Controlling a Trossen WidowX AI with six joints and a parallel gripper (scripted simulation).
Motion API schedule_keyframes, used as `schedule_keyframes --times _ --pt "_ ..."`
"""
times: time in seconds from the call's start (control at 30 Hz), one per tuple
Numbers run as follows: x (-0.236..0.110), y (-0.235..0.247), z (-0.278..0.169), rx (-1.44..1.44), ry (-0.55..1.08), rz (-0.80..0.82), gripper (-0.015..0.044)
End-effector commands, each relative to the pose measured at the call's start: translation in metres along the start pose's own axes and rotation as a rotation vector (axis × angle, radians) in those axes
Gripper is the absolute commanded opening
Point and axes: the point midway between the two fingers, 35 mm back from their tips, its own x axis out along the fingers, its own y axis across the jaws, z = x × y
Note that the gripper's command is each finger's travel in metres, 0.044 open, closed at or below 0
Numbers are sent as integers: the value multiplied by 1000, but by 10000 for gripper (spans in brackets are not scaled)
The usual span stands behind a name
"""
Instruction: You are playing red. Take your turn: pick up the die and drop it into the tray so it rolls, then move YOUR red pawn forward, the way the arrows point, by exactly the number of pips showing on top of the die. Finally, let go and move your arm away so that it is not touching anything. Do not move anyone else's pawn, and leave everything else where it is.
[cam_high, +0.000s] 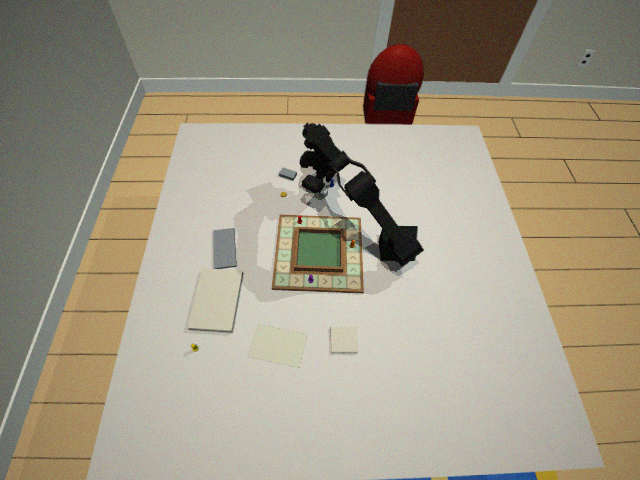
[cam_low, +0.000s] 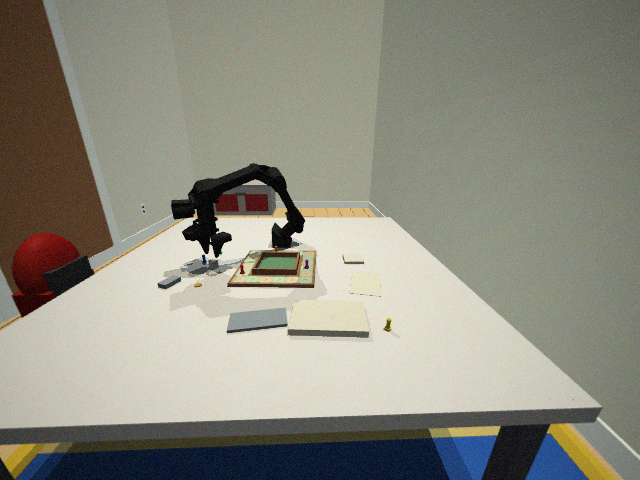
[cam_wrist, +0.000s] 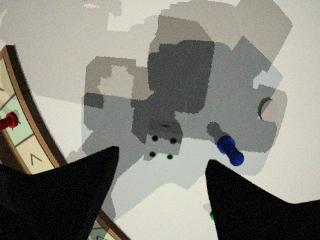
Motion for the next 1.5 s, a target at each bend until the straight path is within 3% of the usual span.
schedule_keyframes --times 0.0,0.7,0.9,1.13,1.23,1.47 --pt "6 0 -1 8 3 7 275" --pt "37 1 -1 8 3 8 275" --pt "37 1 -1 8 3 8 118" --pt "37 1 -1 8 3 8 71" --pt "33 1 -1 7 -6 3 0" --pt "5 -1 3 6 -31 -12 0"
